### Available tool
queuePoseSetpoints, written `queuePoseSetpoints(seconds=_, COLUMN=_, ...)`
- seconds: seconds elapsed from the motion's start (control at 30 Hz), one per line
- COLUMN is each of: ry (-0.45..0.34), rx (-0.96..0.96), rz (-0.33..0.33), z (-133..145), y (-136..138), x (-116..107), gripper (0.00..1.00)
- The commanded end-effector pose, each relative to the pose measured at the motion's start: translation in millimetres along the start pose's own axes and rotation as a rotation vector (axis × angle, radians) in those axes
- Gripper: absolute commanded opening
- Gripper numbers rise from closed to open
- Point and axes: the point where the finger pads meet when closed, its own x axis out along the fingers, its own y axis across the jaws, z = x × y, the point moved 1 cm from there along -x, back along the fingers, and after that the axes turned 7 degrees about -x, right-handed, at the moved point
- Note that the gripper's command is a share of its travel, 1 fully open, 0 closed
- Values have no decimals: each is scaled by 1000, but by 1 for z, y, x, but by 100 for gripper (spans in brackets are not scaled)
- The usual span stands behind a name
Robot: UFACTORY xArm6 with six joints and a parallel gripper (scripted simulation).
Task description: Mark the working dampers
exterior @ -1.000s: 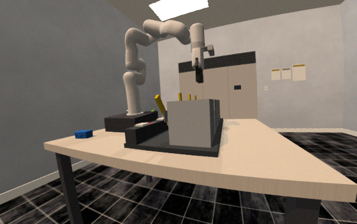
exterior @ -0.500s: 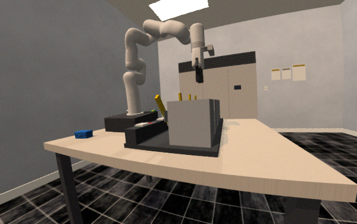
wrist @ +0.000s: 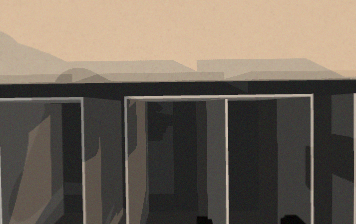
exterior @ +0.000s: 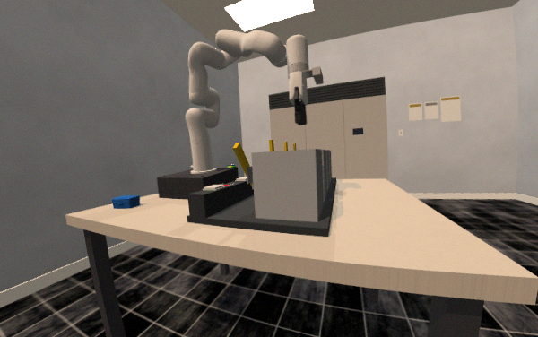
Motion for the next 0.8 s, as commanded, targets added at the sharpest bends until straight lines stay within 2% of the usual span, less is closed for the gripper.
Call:
queuePoseSetpoints(seconds=0.0, ry=5, rx=0, rz=-4, z=5, y=1, x=-1, gripper=39)
queuePoseSetpoints(seconds=0.1, ry=10, rx=1, rz=-41, z=46, y=2, x=8, gripper=39)
queuePoseSetpoints(seconds=0.17, ry=12, rx=1, rz=-54, z=60, y=2, x=11, gripper=39)
queuePoseSetpoints(seconds=0.23, ry=12, rx=1, rz=-54, z=60, y=2, x=11, gripper=39)
queuePoseSetpoints(seconds=0.3, ry=15, rx=1, rz=-81, z=93, y=4, x=16, gripper=39)
queuePoseSetpoints(seconds=0.4, ry=17, rx=0, rz=-98, z=112, y=5, x=20, gripper=39)
queuePoseSetpoints(seconds=0.77, ry=17, rx=0, rz=-99, z=114, y=5, x=20, gripper=39)
